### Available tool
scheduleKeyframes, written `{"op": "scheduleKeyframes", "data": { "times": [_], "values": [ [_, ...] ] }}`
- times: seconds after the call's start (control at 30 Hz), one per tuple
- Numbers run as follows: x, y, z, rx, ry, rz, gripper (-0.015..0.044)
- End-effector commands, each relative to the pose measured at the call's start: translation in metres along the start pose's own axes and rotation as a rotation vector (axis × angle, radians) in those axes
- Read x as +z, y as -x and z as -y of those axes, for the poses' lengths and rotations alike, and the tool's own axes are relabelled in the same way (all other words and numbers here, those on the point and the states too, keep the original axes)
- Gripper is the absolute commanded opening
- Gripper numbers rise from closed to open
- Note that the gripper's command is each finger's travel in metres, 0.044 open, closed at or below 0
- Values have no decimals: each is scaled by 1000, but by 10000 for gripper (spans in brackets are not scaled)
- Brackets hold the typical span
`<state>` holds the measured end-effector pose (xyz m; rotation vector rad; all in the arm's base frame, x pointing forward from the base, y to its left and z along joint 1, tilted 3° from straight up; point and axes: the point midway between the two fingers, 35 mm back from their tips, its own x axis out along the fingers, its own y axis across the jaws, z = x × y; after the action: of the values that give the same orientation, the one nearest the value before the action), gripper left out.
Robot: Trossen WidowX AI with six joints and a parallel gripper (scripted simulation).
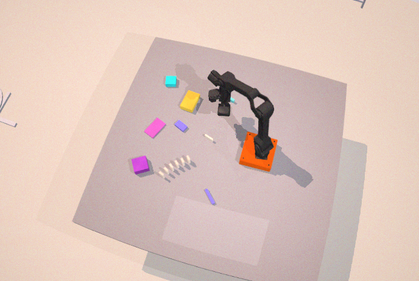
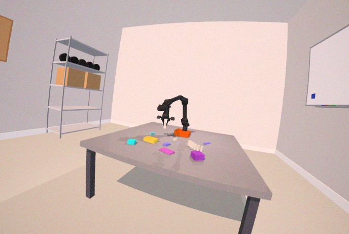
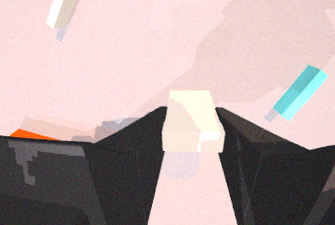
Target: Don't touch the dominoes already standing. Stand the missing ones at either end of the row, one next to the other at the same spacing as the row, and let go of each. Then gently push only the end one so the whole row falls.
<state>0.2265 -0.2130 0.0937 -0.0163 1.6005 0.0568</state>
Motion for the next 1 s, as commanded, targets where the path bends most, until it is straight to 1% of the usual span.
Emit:
{"op": "scheduleKeyframes", "data": {
  "times": [0.0,0.13,0.2,0.3,0.5,0.63,0.77,0.83,0.97],
  "values": [
    [-4,39,-4,-7,-2,7,107],
    [-2,39,-6,-7,7,10,107],
    [15,39,-19,-4,75,29,107],
    [50,41,-51,2,181,45,107],
    [100,42,-122,5,313,36,107],
    [124,42,-182,6,408,29,107],
    [136,42,-243,7,498,22,107],
    [137,41,-254,7,513,21,107],
    [138,40,-254,7,512,21,107]
  ]
}}
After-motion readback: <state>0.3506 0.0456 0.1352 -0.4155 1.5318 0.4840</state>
